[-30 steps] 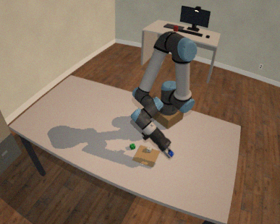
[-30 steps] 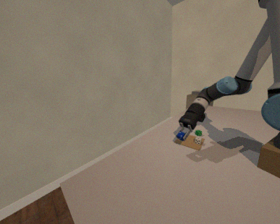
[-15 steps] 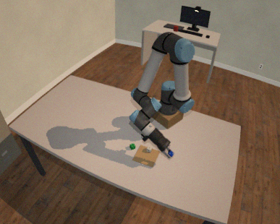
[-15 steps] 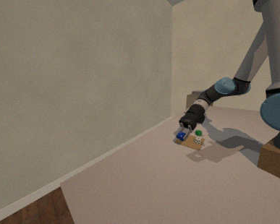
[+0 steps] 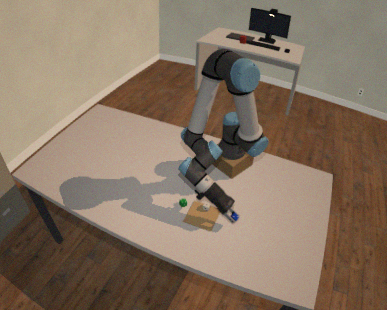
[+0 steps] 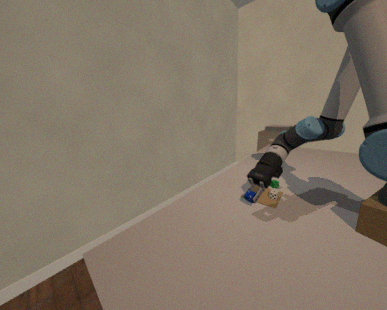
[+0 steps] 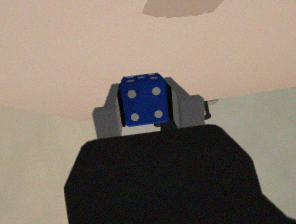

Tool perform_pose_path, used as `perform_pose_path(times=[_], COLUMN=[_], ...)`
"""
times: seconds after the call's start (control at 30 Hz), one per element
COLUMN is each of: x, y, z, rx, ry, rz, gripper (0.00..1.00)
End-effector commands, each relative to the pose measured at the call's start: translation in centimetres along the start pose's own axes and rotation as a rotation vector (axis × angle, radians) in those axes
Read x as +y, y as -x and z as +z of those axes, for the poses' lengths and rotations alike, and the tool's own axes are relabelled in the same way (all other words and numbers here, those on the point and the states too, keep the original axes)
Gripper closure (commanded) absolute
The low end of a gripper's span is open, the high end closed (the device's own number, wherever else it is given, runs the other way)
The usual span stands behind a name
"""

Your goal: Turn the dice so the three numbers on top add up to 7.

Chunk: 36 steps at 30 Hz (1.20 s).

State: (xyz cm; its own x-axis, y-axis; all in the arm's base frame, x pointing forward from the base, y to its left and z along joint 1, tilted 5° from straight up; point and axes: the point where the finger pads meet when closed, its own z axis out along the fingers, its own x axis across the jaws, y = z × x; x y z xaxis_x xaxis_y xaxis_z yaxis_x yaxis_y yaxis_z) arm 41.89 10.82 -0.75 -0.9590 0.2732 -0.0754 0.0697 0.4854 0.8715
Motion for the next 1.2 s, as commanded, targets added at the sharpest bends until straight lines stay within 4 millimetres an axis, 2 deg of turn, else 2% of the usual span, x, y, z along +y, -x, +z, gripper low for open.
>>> perform_pose_path(times=[0.0, 0.37, 1.17], x=[-1.1, -3.1, -3.2], y=[0.1, 0.1, 0.1], z=[0.6, 1.6, 1.7], rx=[-0.002, -0.002, -0.002], ry=[-0.001, -0.001, -0.001], rz=[-0.001, -0.001, -0.001], gripper=[0.43, 0.43, 0.43])
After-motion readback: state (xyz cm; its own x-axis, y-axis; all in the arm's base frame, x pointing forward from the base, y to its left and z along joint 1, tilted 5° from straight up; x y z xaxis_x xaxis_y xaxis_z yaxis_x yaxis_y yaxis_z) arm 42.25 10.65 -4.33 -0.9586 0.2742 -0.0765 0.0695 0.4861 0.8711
